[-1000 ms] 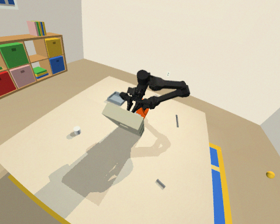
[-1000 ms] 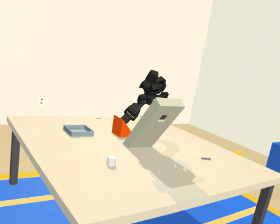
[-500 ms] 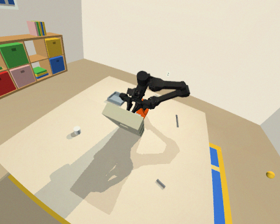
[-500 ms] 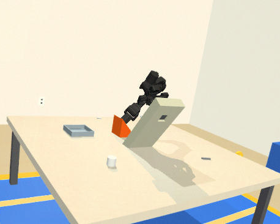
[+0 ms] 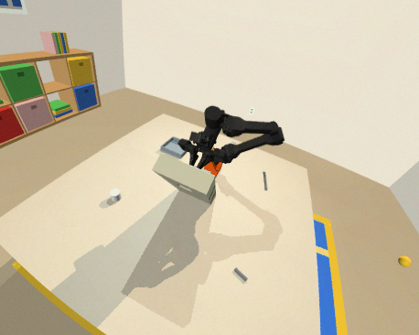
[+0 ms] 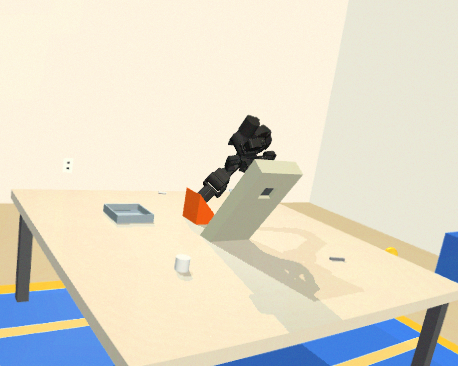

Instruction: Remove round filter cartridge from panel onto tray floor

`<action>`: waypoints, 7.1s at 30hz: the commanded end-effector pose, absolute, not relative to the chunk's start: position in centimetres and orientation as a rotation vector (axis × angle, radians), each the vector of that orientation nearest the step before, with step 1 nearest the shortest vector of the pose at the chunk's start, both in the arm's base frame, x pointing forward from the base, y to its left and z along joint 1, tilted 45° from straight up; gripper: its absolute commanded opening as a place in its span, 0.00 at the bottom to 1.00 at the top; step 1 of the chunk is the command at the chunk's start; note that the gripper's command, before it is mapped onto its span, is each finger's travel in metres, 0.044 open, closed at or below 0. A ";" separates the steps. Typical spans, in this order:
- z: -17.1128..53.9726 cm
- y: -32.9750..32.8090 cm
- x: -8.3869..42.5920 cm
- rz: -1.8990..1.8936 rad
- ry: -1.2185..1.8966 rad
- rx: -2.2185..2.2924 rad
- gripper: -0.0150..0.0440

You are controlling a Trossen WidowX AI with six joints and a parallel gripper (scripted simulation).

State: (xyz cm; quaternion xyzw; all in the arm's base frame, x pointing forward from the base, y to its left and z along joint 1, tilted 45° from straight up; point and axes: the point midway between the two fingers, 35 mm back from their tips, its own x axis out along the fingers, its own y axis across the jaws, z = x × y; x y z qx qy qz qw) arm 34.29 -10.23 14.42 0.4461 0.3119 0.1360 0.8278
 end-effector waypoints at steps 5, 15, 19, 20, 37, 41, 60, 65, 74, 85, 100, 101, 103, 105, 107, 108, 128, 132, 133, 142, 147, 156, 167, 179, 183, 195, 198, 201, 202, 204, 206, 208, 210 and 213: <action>14.3 -10.1 34.5 0.284 0.664 0.950 0.44; 14.2 -10.1 34.5 0.284 0.664 0.950 0.44; 14.2 -10.1 34.6 0.284 0.664 0.950 0.44; 14.2 -10.0 34.6 0.284 0.664 0.950 0.44; 13.8 -9.6 35.3 0.284 0.663 0.950 0.44; 13.8 -9.5 35.4 0.284 0.663 0.950 0.44; 13.8 -9.5 35.5 0.288 0.656 0.953 0.40; 13.8 -9.5 35.5 0.288 0.656 0.953 0.35; 13.7 -9.4 35.7 0.315 0.641 0.860 0.25; 13.5 -9.2 35.9 0.420 0.561 0.498 0.25; 13.5 -9.1 36.0 0.544 0.429 -0.003 0.25; 13.5 -9.1 36.0 0.552 0.420 -0.036 0.25; 13.5 -9.1 36.0 0.566 0.400 -0.103 0.25; 13.5 -9.1 36.0 0.580 0.381 -0.170 0.25; 13.5 -9.1 36.0 0.594 0.361 -0.237 0.25; 13.5 -9.1 36.0 0.601 0.351 -0.271 0.25; 13.5 -9.1 36.1 0.689 0.183 -0.786 0.25; 13.4 -9.0 36.1 0.675 0.215 -0.692 0.25; 13.4 -9.0 36.1 0.674 0.216 -0.688 0.25; 13.4 -9.0 36.1 0.674 0.216 -0.688 0.25; 13.4 -9.0 36.1 0.674 0.216 -0.688 0.25; 13.4 -9.0 36.1 0.674 0.216 -0.688 0.25; 13.4 -9.0 36.1 0.674 0.216 -0.688 0.25; 13.4 -9.0 36.1 0.674 0.216 -0.688 0.25; 13.4 -9.0 36.1 0.674 0.216 -0.688 0.25; 13.9 -9.9 35.1 0.671 0.210 -0.676 0.25; 14.2 -10.6 34.1 0.675 0.218 -0.681 0.25; 14.6 -11.4 33.2 0.678 0.224 -0.684 0.25; 14.8 -11.6 32.8 0.678 0.225 -0.685 0.25; 15.1 -12.0 32.1 0.679 0.226 -0.686 0.25; 15.5 -12.4 31.5 0.679 0.226 -0.687 0.25; 15.9 -12.7 30.8 0.678 0.225 -0.687 0.25; 16.3 -13.0 30.1 0.677 0.222 -0.687 0.25; 16.5 -13.1 29.9 0.676 0.221 -0.687 0.25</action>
